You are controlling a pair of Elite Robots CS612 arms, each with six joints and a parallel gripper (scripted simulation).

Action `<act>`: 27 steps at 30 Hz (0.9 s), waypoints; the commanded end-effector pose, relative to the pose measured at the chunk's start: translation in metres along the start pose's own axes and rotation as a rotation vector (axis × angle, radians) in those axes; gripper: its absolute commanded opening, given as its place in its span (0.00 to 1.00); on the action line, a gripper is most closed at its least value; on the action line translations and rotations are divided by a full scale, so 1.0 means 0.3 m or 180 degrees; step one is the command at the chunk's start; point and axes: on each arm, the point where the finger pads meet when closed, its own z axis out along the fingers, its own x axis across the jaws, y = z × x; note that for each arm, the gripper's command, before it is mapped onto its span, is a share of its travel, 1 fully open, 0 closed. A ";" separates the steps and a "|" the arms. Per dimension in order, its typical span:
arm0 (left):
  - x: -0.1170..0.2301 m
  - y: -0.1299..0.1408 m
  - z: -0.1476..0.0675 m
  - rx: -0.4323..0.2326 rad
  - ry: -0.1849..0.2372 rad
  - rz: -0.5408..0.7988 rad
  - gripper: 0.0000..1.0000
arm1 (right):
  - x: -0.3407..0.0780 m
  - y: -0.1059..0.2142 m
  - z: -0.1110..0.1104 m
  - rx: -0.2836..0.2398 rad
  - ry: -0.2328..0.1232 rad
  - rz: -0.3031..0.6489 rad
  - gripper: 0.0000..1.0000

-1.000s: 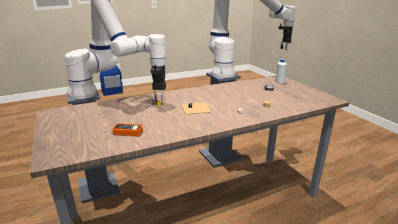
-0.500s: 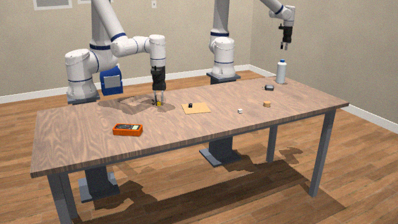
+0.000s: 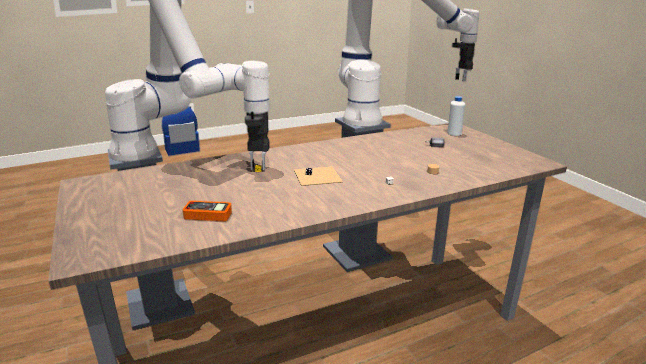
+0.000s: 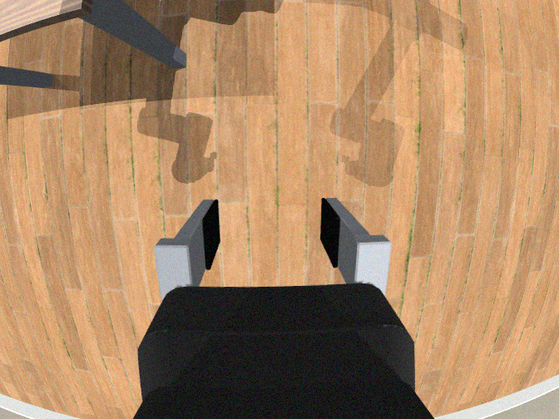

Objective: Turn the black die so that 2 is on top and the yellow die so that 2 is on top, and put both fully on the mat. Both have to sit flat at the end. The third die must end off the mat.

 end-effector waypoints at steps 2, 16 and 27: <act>0.000 0.002 -0.003 -0.0005 -0.0001 0.0000 1.00 | -0.002 -0.001 0.012 0.0002 -0.0004 0.0000 0.70; 0.000 0.002 -0.003 -0.0005 -0.0001 0.0000 1.00 | -0.002 -0.001 0.013 0.0002 -0.0004 0.0000 0.70; 0.000 0.002 -0.003 -0.0005 -0.0001 0.0000 1.00 | -0.002 -0.001 0.013 0.0002 -0.0004 0.0000 0.40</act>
